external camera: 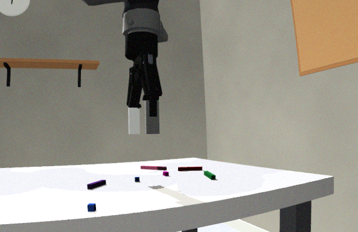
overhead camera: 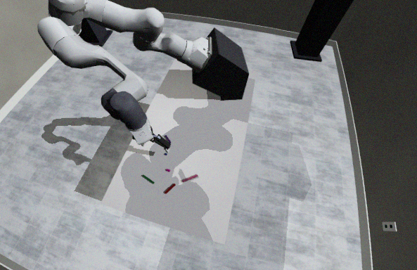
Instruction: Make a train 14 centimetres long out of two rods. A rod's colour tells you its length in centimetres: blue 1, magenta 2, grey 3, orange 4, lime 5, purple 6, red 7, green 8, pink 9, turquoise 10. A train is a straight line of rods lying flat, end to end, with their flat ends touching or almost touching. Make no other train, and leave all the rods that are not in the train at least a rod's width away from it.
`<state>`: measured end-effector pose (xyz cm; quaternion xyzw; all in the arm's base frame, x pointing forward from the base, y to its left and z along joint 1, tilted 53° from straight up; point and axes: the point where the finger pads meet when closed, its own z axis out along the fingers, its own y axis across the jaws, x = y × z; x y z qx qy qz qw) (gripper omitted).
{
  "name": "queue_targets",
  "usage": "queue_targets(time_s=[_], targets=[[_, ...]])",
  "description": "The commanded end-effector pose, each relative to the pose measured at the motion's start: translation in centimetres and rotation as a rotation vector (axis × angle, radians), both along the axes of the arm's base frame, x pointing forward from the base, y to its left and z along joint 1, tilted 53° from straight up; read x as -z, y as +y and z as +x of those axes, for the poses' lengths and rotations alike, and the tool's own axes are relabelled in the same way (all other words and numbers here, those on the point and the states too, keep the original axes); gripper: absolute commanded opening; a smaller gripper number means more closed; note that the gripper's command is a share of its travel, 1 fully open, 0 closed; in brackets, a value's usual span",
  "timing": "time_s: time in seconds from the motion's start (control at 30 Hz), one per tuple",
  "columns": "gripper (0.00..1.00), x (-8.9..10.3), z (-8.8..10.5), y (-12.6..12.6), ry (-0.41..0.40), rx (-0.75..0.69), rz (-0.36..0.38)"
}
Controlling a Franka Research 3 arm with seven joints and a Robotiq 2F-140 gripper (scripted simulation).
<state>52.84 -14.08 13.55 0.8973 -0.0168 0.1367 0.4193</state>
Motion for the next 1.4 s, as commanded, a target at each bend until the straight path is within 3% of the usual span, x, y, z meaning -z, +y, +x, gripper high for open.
queue_targets(time_s=[0.0, 1.37], targets=[[1.00, -0.1, 0.4, -0.2, -0.126, 0.107, 0.028], [1.00, -1.8, 6.6, -0.4, -0.639, 0.517, 0.183]])
